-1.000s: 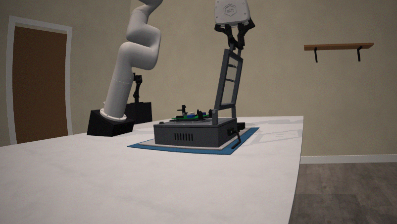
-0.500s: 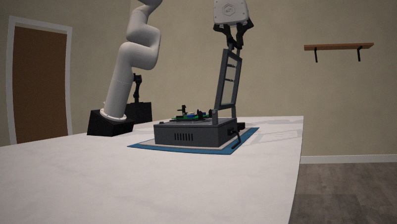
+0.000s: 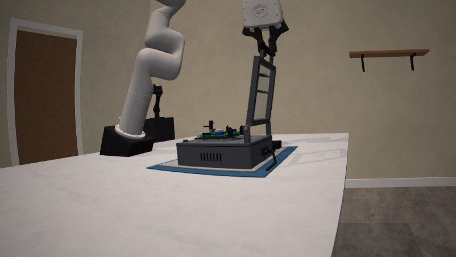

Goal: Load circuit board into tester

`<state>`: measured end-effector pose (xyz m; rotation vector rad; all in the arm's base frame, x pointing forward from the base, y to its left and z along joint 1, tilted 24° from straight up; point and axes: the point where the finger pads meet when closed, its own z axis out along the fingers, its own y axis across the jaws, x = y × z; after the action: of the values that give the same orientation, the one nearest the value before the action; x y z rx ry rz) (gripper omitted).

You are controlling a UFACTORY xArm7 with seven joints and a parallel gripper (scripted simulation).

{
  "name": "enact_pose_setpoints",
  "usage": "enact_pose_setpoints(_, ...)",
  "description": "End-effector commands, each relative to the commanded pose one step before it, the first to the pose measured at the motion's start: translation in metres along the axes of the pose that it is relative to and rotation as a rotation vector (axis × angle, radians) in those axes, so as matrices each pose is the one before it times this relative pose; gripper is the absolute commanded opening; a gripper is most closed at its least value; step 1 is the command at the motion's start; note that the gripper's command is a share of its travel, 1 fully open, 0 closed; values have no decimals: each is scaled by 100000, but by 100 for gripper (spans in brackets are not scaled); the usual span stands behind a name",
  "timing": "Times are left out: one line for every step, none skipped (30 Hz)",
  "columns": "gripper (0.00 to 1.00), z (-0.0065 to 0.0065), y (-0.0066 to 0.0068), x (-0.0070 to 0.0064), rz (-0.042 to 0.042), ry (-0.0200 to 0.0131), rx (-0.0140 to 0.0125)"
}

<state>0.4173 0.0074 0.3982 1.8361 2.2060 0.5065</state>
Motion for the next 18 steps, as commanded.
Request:
enact_pose_setpoints(0,-181,-177,-27,14,-80,-296)
enact_pose_setpoints(0,0,0,0,0,0,0)
enact_pose_setpoints(0,0,0,0,0,0,0)
enact_pose_setpoints(0,-16,-76,1,1,4,-3)
enact_pose_setpoints(0,-13,-80,-1,0,-4,2)
enact_pose_setpoints(0,-13,-83,-1,0,-4,2)
enact_pose_setpoints(0,-13,-85,0,0,-3,2)
enact_pose_setpoints(0,-13,-88,0,0,-3,2)
enact_pose_setpoints(0,-13,-90,0,0,-3,1)
enact_pose_setpoints(0,-13,-92,0,0,-2,1)
enact_pose_setpoints(0,-14,-95,0,0,-1,1)
enact_pose_setpoints(0,-14,-97,0,0,-1,0)
enact_pose_setpoints(0,-14,-100,0,0,0,0)
enact_pose_setpoints(0,-14,-102,0,0,1,0)
enact_pose_setpoints(0,-14,-105,0,0,2,-1)
enact_pose_setpoints(0,-14,-107,0,0,2,-1)
enact_pose_setpoints(0,-14,-109,0,0,3,-2)
enact_pose_setpoints(0,-14,-112,1,0,4,-2)
